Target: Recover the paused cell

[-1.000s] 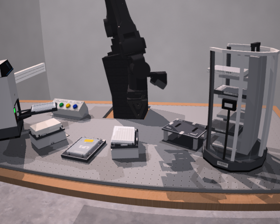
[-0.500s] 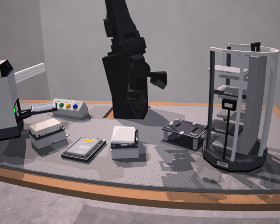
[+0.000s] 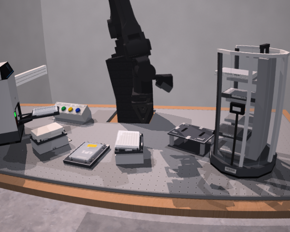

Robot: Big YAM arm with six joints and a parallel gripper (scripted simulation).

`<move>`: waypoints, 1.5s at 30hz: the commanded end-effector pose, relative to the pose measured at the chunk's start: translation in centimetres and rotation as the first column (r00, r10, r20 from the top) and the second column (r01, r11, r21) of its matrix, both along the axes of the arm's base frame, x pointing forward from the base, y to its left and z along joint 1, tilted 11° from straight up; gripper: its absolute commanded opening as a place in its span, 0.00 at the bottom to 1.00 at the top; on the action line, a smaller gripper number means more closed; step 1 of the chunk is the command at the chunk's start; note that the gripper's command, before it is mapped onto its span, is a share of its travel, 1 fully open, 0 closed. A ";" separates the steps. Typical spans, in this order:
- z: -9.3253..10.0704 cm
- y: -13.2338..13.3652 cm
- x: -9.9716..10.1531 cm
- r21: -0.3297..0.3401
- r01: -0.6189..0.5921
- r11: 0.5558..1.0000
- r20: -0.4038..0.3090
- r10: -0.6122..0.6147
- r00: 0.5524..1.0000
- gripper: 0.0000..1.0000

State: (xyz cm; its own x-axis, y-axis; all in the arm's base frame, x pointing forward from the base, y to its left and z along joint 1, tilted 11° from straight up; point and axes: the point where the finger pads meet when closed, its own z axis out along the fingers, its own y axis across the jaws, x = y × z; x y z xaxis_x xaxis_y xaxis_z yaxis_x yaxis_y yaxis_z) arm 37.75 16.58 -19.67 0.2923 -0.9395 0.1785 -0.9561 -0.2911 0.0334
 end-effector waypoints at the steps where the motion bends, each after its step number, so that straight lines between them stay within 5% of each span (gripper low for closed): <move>1: 0.0 0.4 0.8 0.007 -0.001 1.000 0.015 0.001 1.000 1.00; 11: -0.4 0.1 0.3 -0.004 -0.002 1.000 -0.004 0.002 1.000 1.00; 12: 1.3 0.6 0.9 0.008 -0.003 1.000 0.020 0.002 1.000 1.00; 29: 5.1 1.5 0.0 0.005 -0.004 1.000 0.012 0.004 1.000 1.00; 45: 9.3 2.9 1.1 0.019 -0.004 1.000 0.034 0.003 0.999 1.00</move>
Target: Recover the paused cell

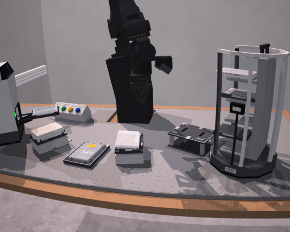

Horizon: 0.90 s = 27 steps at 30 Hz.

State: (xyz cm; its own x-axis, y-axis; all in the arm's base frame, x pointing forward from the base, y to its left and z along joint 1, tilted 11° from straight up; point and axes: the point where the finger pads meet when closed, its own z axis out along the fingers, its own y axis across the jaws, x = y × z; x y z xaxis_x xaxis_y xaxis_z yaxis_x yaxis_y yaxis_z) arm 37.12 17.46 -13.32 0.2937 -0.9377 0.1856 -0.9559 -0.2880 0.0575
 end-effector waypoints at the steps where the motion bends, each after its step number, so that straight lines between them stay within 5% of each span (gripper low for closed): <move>1: 3.3 2.2 1.9 0.035 -0.007 0.999 0.058 0.005 0.998 1.00; 27: 9.6 3.5 2.2 0.043 -0.007 0.999 0.070 0.004 0.998 1.00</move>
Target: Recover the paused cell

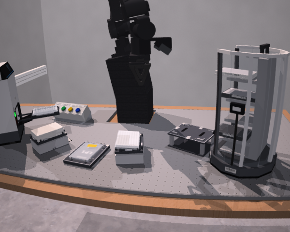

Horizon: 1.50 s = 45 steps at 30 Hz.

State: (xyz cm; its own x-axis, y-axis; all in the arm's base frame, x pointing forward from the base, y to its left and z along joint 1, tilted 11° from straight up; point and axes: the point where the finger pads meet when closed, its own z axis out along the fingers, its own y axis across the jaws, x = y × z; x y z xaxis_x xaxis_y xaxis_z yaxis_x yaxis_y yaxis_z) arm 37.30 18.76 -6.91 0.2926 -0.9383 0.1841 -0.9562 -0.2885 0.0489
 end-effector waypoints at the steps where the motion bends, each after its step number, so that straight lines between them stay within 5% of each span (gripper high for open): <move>1: 3.5 2.3 2.0 0.040 -0.007 0.999 0.062 0.004 0.998 1.00; 27: 10.1 3.4 1.8 0.044 -0.007 0.999 0.066 0.004 0.998 1.00; 45: 9.4 2.8 1.1 0.035 -0.010 0.999 0.053 0.008 0.999 1.00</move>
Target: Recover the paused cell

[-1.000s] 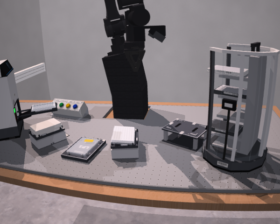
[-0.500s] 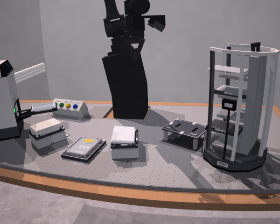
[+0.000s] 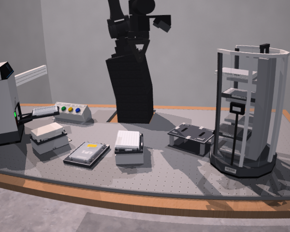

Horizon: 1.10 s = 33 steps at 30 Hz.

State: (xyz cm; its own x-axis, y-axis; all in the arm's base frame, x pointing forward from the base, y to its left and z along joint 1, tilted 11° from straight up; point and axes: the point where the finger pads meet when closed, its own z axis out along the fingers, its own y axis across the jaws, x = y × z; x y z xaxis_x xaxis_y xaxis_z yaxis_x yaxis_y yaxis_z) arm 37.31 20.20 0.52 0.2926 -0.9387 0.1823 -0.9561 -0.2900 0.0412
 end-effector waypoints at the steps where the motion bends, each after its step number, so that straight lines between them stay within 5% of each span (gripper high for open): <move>1: 2.0 1.4 1.1 0.031 -0.009 0.999 0.046 0.007 0.999 1.00; 22: 2.0 1.4 1.1 0.031 -0.009 0.999 0.046 0.007 0.999 1.00; 33: 0.5 5.1 -0.3 0.048 0.347 0.937 0.088 -0.350 0.933 1.00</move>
